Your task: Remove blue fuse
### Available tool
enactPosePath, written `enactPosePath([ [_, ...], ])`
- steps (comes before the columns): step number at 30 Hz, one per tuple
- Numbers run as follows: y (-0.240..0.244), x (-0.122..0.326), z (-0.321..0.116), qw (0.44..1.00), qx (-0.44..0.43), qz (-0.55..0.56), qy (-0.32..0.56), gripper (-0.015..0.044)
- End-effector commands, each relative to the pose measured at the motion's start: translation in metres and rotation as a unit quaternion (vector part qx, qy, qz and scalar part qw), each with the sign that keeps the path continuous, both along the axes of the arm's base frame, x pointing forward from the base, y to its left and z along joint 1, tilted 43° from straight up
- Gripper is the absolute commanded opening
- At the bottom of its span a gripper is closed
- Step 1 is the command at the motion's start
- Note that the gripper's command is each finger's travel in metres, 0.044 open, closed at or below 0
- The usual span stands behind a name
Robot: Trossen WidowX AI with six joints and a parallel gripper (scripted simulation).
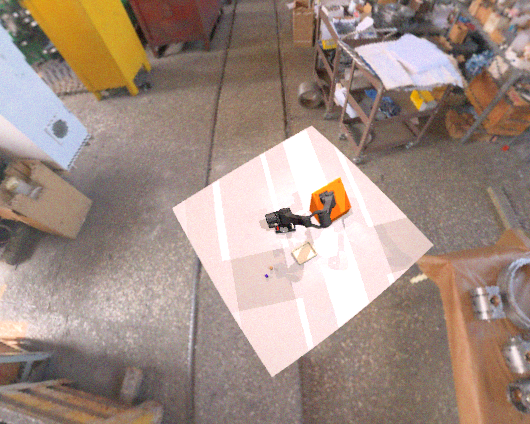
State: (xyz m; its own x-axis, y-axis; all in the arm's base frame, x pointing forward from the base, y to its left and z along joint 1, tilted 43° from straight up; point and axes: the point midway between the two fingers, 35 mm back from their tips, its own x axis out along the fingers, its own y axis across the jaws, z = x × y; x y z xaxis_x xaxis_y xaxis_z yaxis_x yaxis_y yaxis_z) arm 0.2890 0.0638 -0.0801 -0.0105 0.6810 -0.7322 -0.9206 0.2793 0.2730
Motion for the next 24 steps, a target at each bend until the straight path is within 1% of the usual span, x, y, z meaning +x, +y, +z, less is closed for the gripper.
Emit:
enactPosePath([
  [1, -0.0023, 0.0007, 0.0015, 1.000, -0.002, 0.002, -0.002, 0.0000],
  [24, -0.0100, 0.0006, 0.0100, 1.000, -0.002, 0.001, -0.002, 0.0000],
])
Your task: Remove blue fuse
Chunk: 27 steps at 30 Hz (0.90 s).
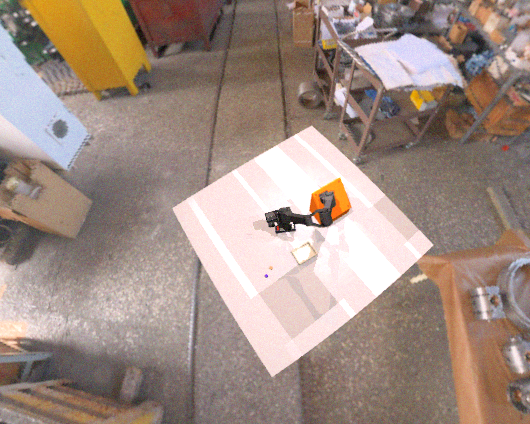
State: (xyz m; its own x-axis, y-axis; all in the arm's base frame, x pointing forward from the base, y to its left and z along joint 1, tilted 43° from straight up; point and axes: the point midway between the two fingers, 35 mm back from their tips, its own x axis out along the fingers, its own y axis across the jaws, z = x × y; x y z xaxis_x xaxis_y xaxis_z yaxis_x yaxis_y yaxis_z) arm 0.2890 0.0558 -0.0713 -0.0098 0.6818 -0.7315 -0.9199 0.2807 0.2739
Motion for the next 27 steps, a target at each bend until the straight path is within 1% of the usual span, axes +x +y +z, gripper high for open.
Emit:
enactPosePath([
  [1, -0.002, 0.001, 0.002, 1.000, -0.002, 0.002, -0.002, 0.0000],
  [15, -0.007, 0.000, 0.007, 1.000, -0.002, 0.001, -0.002, 0.0000],
  [27, -0.020, 0.001, 0.021, 1.000, -0.002, 0.001, -0.002, 0.0000],
])
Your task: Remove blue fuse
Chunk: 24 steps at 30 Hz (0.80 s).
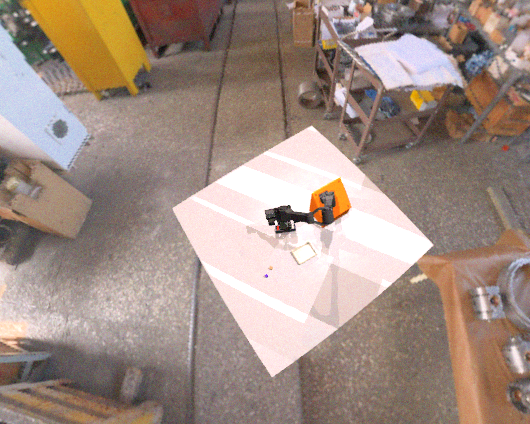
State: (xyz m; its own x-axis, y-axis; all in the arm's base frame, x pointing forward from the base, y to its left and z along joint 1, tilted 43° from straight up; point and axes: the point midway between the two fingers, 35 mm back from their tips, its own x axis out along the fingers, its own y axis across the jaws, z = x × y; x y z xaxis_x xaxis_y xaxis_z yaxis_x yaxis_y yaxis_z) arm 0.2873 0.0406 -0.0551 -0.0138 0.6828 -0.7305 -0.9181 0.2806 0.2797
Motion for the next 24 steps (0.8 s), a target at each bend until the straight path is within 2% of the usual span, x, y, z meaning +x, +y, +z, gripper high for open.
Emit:
enactPosePath([
  [1, -0.006, 0.002, 0.006, 1.000, -0.003, 0.001, -0.005, 0.0000],
  [7, -0.004, 0.003, 0.009, 1.000, -0.004, 0.002, -0.005, 0.0000],
  [24, 0.080, 0.005, 0.086, 1.000, -0.016, 0.001, -0.006, 0.0000],
])
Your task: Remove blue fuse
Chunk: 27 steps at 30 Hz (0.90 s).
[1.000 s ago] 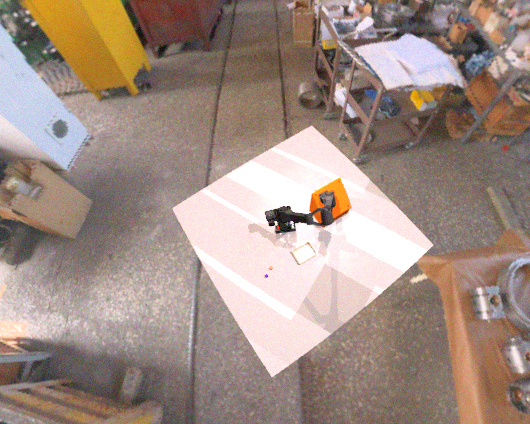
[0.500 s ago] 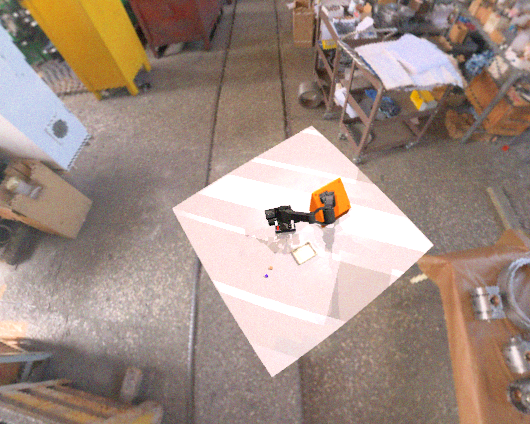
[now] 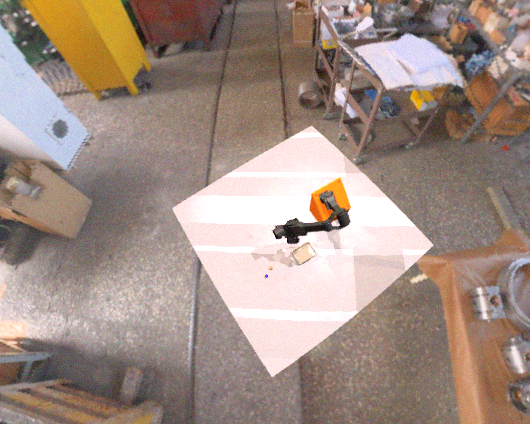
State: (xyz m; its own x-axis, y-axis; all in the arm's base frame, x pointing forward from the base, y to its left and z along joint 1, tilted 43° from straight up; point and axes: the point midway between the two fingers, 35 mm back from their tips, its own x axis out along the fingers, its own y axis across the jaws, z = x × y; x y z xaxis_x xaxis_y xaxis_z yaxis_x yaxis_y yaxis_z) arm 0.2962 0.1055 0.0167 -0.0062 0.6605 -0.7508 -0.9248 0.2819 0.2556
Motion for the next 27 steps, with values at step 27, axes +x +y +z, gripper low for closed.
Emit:
enactPosePath([
  [27, 0.090, -0.036, 0.067, 1.000, 0.017, -0.002, 0.004, 0.0000],
])
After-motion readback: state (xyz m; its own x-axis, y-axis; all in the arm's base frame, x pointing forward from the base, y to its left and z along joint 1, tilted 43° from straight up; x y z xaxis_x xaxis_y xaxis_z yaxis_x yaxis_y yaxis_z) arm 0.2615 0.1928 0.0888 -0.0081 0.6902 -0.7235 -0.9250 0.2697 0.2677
